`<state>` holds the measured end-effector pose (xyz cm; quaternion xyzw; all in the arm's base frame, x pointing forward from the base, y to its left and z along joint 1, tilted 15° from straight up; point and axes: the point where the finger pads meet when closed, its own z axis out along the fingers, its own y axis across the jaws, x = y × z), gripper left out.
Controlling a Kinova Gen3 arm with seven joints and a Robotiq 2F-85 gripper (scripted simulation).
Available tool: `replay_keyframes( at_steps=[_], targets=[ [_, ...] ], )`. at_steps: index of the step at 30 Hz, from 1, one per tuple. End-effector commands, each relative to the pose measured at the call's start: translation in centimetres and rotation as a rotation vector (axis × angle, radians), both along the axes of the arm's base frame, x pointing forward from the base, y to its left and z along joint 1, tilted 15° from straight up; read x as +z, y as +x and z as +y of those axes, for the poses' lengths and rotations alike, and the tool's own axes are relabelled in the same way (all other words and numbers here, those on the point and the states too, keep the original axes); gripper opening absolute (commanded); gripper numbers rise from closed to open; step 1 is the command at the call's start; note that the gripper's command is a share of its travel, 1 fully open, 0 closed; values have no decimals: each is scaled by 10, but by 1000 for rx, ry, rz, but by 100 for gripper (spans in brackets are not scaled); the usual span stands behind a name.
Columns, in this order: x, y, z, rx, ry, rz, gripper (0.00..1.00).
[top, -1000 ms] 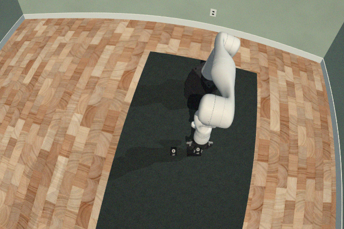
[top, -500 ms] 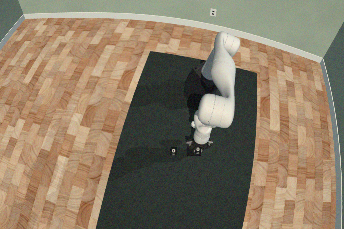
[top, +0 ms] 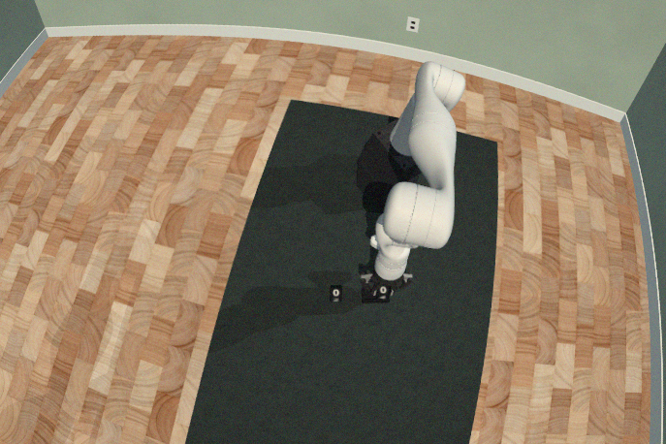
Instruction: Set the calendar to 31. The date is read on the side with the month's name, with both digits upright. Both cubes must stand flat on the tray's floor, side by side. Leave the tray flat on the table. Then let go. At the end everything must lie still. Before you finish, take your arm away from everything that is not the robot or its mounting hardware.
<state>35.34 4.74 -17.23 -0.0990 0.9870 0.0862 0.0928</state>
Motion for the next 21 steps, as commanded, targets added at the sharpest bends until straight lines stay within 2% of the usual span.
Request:
replay_keyframes(
  at_steps=[1, 14, 21],
  targets=[
    [0, 0, 0, 0, 0, -1, 46],
    [1, 0, 0, 0, 0, -1, 46],
    [20, -3, -4, 0, 0, -1, 46]
  ],
)
